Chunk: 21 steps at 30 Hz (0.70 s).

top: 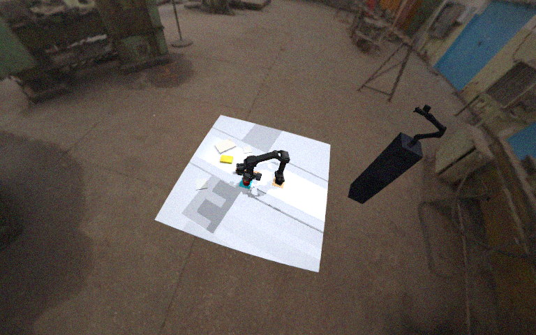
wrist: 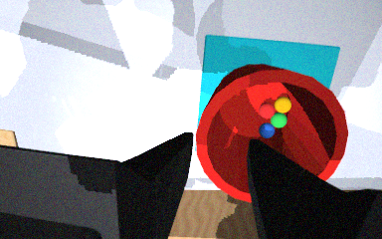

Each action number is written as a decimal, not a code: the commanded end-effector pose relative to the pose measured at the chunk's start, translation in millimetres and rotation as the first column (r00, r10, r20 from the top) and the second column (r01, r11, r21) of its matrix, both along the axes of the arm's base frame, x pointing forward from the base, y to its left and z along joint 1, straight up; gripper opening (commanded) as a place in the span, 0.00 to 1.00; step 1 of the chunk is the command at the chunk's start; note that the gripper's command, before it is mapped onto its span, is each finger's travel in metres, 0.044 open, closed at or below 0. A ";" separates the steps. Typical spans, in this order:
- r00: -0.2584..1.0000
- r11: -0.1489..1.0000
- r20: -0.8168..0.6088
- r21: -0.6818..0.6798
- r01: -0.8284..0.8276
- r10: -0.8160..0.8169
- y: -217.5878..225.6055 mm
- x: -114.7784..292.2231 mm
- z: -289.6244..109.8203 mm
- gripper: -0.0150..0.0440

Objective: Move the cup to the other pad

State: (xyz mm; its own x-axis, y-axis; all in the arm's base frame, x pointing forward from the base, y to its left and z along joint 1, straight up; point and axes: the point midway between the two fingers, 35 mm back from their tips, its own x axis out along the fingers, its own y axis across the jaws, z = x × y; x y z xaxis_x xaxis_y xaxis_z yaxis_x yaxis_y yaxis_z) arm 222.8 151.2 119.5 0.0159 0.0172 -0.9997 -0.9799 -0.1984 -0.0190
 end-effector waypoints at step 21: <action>1.000 1.000 0.000 0.000 0.002 -0.002 0.6 0.0 18.2 1.00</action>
